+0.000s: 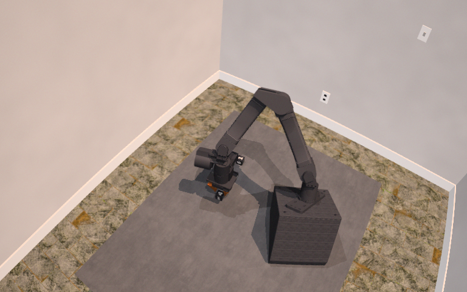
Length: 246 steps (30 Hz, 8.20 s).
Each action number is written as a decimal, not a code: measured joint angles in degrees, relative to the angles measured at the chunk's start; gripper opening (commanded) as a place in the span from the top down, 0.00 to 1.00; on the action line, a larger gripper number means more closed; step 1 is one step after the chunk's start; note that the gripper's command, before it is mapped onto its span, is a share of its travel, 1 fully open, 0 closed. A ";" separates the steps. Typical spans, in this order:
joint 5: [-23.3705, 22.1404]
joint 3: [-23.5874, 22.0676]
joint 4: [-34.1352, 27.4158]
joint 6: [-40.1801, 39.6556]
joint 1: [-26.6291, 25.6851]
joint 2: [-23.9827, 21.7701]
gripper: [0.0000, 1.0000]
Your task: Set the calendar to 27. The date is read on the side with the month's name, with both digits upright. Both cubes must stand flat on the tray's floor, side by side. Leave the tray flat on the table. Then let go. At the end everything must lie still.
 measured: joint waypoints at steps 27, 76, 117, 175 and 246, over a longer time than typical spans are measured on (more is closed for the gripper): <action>0.00 0.00 0.00 0.00 0.00 0.00 0.55; -0.20 -0.17 5.88 -2.54 -2.27 4.26 0.55; -0.20 -0.17 5.88 -2.56 -2.27 4.26 0.74; -0.37 4.50 -17.84 -2.75 -8.55 -18.60 0.74; -1.73 -0.74 -3.72 -12.68 -12.92 -11.28 0.74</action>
